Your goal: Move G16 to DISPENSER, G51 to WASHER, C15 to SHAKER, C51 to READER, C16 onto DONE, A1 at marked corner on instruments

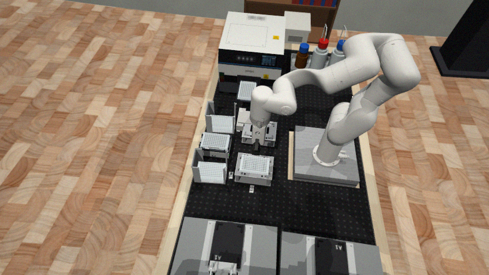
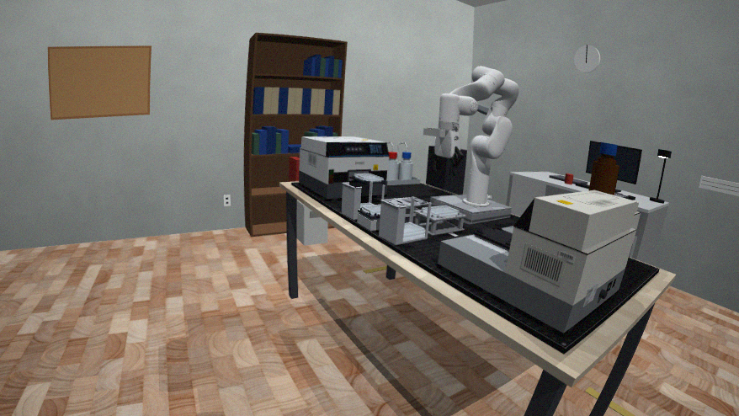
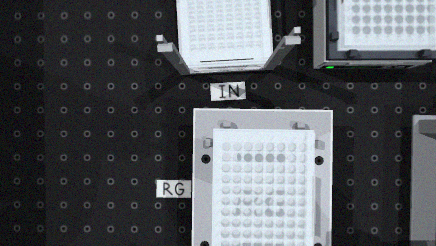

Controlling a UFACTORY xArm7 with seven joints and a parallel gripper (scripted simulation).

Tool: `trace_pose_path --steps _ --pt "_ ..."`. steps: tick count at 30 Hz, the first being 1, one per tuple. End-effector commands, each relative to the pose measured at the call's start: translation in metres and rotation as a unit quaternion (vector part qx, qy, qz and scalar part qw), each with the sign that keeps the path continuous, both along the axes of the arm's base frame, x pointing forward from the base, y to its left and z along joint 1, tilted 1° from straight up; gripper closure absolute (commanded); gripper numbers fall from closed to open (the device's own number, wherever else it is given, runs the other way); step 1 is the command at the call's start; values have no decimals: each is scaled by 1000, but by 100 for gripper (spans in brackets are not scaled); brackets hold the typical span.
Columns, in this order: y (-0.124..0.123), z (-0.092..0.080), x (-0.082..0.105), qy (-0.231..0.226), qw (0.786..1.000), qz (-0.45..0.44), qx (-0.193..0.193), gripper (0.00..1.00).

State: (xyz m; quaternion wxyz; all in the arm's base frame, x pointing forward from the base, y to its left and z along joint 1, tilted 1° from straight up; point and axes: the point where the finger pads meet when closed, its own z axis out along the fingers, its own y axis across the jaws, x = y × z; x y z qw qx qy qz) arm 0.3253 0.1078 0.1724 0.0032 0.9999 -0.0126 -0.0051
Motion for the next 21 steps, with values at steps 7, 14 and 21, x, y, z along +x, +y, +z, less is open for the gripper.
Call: trace_pose_path --steps 7,14,21 --pt "0 2 1 -3 997 -80 0 0" --pt "0 2 1 -3 980 -199 -1 0" --pt "0 2 1 -4 961 -278 -2 0"
